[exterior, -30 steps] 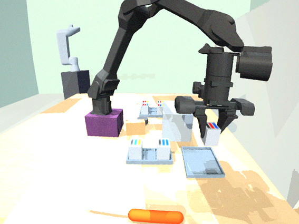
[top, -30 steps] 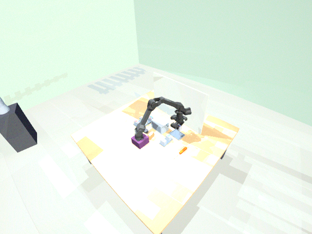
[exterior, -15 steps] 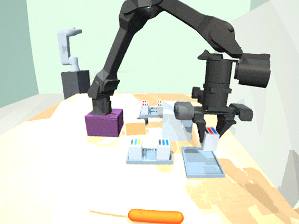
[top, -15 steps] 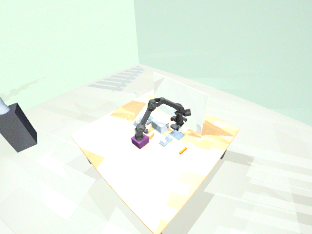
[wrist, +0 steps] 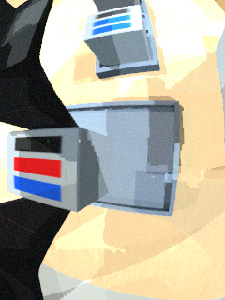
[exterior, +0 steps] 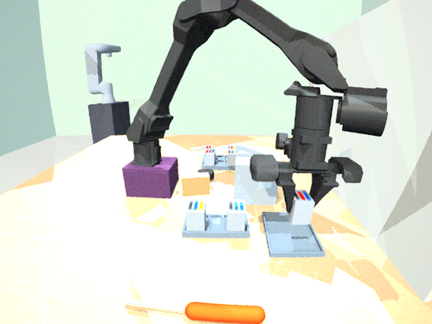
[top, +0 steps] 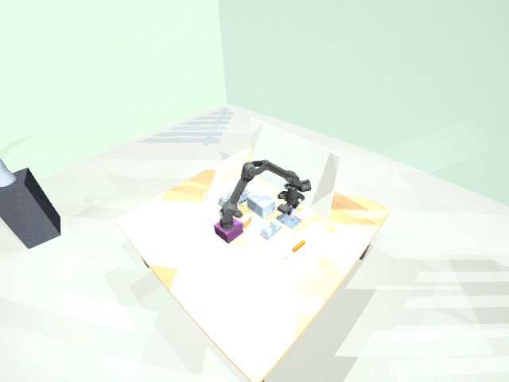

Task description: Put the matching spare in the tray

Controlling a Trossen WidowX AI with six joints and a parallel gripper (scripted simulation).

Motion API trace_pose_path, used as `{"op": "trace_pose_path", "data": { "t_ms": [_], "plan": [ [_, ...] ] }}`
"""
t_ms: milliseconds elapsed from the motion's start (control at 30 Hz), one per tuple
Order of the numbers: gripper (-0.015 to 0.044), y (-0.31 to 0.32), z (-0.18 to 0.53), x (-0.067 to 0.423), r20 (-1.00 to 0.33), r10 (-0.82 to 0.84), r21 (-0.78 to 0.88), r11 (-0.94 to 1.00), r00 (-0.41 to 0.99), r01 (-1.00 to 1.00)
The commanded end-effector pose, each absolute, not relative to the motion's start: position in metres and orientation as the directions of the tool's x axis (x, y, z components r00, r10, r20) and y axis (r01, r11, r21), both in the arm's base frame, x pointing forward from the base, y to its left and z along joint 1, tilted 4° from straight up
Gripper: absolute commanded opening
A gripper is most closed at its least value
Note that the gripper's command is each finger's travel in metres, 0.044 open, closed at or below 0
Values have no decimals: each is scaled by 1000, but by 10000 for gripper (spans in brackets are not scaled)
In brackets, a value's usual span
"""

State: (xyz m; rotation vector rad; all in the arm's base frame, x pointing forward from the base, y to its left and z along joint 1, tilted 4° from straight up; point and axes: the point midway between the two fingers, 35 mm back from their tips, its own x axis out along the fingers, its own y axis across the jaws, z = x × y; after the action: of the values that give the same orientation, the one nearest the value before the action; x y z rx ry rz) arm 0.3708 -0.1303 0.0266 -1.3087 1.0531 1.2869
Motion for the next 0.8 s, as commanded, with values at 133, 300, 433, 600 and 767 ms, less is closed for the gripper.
{"op": "trace_pose_path", "data": {
  "t_ms": [133,300,433,600,767],
  "plan": [
    [0,-128,18,369,-997,57,-67,-137,60,-988],
    [0,-128,13,369,-997,57,-67,-137,60,-988],
    [0,-127,10,368,-997,57,-67,-137,60,-988],
    [0,-127,5,368,-997,57,-67,-137,60,-988],
    [0,-126,1,367,-997,57,-67,-137,60,-988]
  ]
}}
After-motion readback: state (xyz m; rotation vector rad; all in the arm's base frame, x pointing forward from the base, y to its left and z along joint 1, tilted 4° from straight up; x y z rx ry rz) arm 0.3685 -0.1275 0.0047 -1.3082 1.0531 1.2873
